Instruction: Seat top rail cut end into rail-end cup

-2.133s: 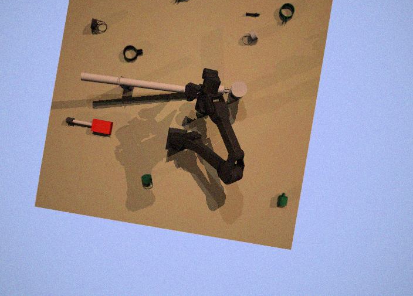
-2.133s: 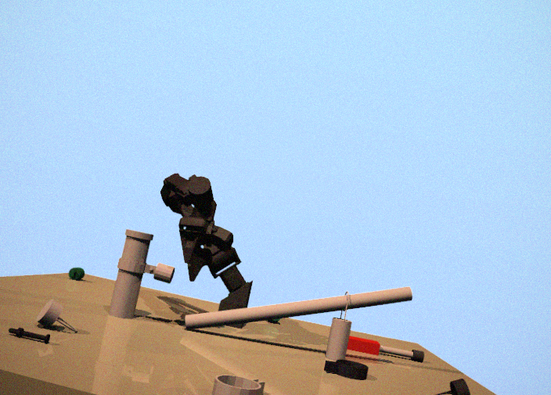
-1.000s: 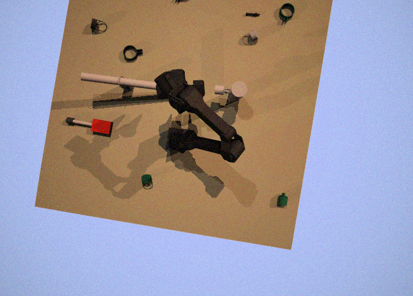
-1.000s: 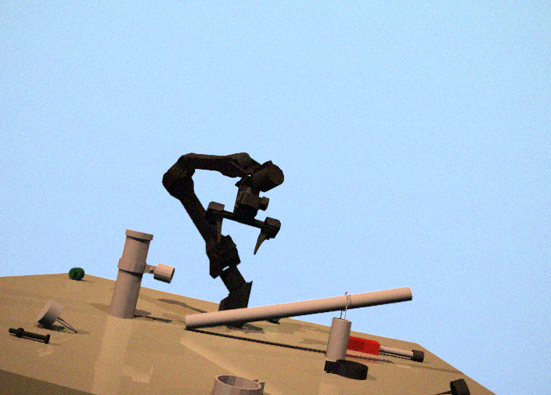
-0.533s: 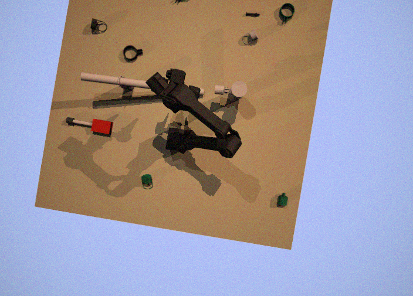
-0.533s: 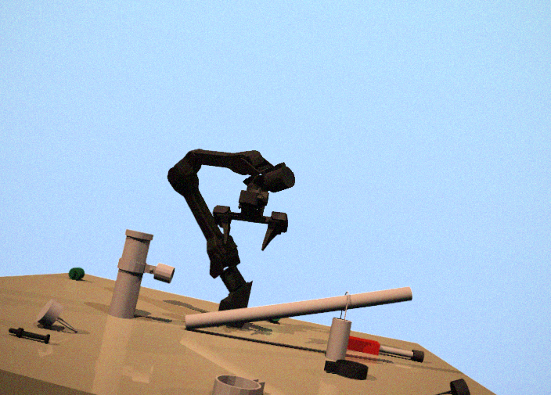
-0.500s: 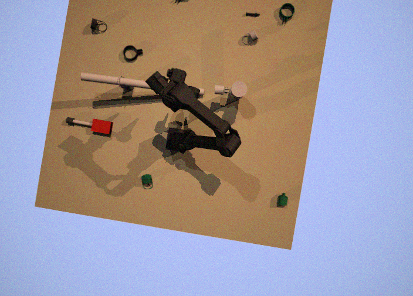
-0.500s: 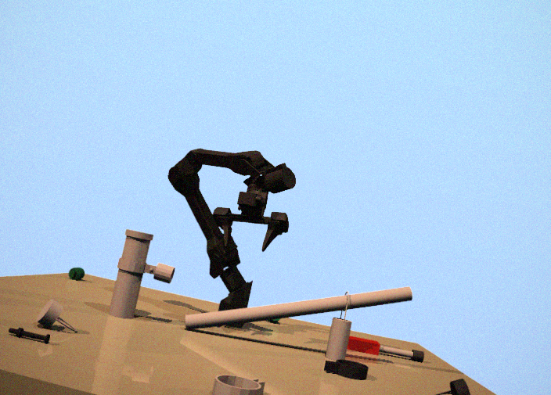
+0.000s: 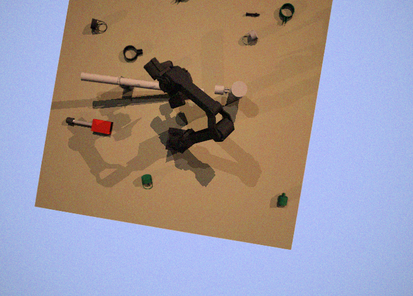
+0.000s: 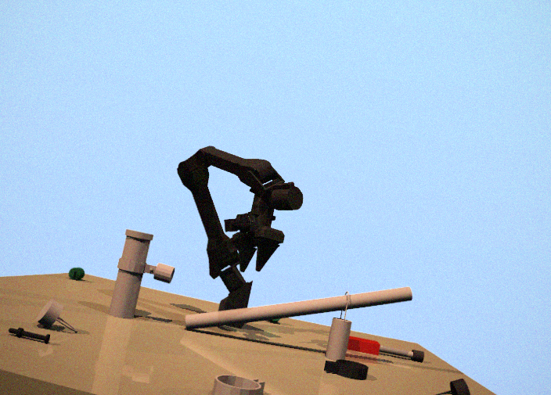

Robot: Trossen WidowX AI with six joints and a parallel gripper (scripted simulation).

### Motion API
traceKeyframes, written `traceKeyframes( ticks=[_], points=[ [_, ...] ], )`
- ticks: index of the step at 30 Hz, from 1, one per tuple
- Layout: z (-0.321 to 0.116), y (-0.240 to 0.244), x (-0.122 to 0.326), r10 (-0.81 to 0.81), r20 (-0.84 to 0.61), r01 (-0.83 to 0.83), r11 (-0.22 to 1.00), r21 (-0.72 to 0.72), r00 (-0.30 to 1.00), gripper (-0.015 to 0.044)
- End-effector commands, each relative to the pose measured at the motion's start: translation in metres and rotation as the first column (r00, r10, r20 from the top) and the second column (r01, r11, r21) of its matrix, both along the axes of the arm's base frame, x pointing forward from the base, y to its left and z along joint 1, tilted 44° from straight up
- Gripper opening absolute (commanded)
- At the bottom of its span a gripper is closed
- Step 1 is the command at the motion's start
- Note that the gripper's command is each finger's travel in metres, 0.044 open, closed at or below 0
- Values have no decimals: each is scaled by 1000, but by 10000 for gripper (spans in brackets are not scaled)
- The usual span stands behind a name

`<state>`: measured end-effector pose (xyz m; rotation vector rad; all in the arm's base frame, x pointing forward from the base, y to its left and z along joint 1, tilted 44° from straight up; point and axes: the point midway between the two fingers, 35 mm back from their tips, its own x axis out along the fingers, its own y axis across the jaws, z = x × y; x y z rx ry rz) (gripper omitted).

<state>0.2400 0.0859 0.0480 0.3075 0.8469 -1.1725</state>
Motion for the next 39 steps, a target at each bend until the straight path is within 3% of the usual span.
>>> traceKeyframes(
  ticks=[1, 39],
  points=[
    [-22, -10, -1, -380, 154, 375, 925, 56, 912, 440],
    [-70, -54, -1, -379, 155, 375, 925, 56, 912, 440]
  ],
)
